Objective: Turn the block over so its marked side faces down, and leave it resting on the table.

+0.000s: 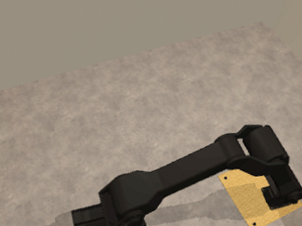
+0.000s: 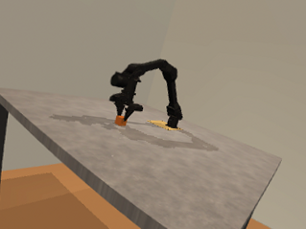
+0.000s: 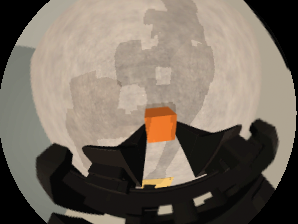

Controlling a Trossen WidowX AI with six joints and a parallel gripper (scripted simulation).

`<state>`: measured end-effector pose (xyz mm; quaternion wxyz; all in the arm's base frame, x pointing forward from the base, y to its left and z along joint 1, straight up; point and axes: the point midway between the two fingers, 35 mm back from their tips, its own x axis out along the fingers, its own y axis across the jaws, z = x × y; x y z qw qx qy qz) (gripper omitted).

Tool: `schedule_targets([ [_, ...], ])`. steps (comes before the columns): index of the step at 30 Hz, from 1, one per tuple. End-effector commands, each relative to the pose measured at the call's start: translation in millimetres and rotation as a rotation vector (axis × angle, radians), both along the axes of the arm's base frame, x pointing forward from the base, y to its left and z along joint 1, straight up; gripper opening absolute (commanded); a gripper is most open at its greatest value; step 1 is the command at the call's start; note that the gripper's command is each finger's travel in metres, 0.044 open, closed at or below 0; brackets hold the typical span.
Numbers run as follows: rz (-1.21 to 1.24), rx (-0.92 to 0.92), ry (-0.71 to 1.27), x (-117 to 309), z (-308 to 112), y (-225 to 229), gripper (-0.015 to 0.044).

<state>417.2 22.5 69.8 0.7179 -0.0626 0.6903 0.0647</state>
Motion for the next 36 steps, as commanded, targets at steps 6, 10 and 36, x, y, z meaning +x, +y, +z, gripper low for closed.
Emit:
schedule_targets([
  [6, -0.002, -0.003, 0.003, 0.1, 10.3, -0.5, 0.0],
  [10, -0.002, -0.003, 0.003, -0.8, 27.2, -0.6, 0.0],
  [36, -0.008, 0.053, -0.28, 3.3, 19.9, -0.6, 0.0],
])
